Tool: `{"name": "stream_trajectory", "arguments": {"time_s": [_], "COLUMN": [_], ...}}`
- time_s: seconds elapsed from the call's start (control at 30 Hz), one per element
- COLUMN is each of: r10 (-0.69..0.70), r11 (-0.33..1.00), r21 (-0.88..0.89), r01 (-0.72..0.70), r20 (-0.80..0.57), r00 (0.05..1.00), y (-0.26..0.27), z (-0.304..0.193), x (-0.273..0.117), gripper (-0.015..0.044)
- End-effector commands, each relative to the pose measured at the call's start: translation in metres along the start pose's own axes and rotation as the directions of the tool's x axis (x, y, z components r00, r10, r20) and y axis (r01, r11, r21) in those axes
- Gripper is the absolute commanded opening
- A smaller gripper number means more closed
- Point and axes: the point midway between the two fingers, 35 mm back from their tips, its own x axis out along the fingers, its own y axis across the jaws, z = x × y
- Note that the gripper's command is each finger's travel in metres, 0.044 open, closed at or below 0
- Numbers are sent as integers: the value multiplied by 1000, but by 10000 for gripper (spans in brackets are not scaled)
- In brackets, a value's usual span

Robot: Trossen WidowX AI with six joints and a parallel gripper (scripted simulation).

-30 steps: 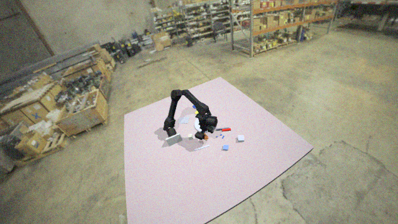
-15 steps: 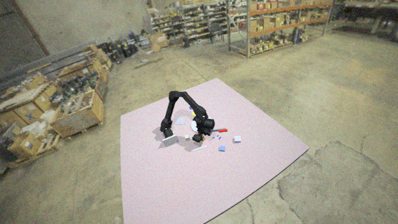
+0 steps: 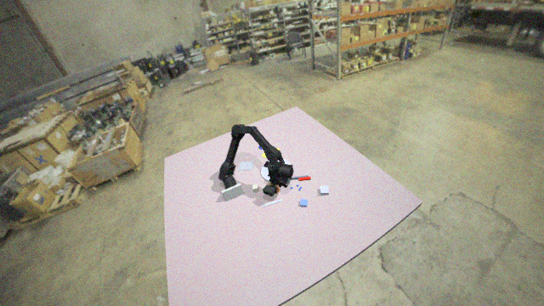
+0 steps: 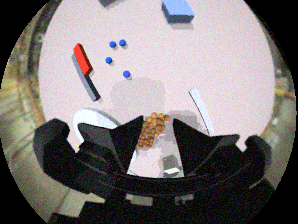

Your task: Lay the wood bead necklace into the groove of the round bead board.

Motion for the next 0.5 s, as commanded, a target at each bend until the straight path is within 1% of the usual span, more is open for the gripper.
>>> {"name": "stream_trajectory", "arguments": {"time_s": [0.0,0.1,0.13,0.47], "r10": [0,0,0,0], "r11": [1000,1000,1000,1000], "r21": [-1,-1,-1,-1], "r01": [0,0,0,0], "r20": [1,1,1,1], "r00": [1000,1000,1000,1000], "y": [0,0,0,0], "z": [0,0,0,0], "x": [0,0,0,0], "gripper": [93,14,0,0]}}
